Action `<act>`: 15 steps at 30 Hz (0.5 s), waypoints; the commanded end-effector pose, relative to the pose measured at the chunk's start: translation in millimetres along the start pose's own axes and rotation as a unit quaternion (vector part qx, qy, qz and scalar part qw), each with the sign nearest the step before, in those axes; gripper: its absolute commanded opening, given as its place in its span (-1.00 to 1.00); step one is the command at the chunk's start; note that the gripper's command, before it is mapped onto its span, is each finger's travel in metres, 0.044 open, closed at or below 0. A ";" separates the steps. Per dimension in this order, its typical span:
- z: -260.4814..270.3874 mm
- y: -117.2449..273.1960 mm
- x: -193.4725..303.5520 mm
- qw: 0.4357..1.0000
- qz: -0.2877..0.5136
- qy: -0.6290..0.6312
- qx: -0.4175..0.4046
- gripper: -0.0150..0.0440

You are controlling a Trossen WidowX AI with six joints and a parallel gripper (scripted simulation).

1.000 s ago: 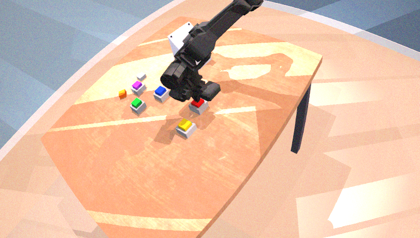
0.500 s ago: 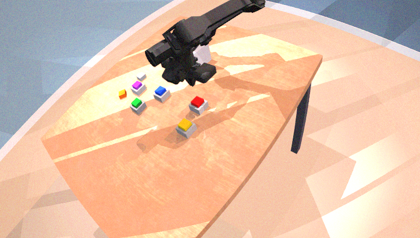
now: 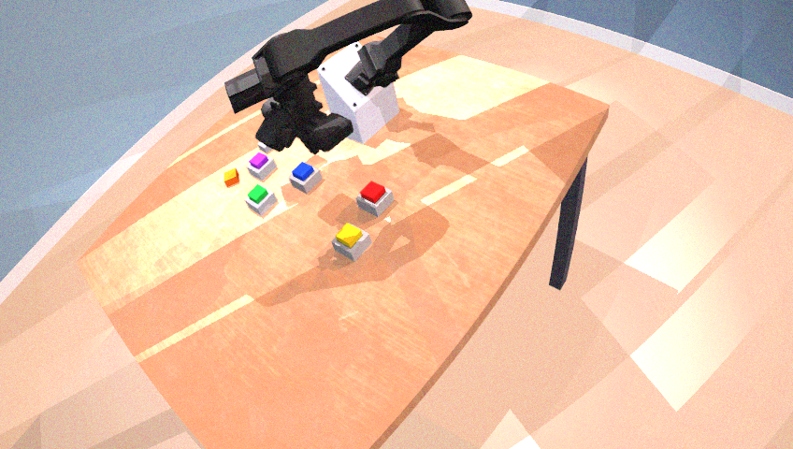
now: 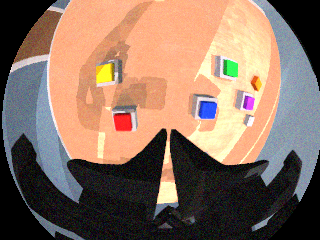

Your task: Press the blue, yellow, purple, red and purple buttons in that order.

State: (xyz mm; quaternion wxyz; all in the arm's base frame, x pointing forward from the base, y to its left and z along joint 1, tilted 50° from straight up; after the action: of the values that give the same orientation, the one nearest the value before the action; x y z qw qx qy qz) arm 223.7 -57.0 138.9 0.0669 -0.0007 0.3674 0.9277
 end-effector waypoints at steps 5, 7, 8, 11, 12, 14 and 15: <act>-95.3 4.3 -19.7 1.000 -0.003 0.013 0.004 -0.42; -121.4 3.0 -19.3 1.000 -0.004 0.018 0.002 -0.42; -134.5 1.9 -18.3 1.000 -0.004 0.020 0.001 -0.42; -173.9 -3.3 -11.7 1.000 -0.006 0.029 -0.005 -0.42; -186.8 -5.7 -8.5 0.999 -0.007 0.032 -0.007 -0.42; -207.8 -10.5 -1.9 0.999 -0.008 0.037 -0.011 -0.42; -215.0 -12.4 0.7 0.999 -0.009 0.039 -0.013 -0.42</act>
State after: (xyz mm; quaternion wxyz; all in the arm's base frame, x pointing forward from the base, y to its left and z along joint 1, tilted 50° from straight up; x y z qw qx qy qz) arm 224.4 -179.7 0.1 0.0629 -0.0320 0.3612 0.9298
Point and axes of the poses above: the point midway between the two fingers, 35 mm back from their tips, its own y axis back along the fingers, its own z axis across the jaws, x = y × z, the point moved 6 cm from there along y, back along the fingers, and after that the axes turned 8 degrees about y, right-handed, at the moved point
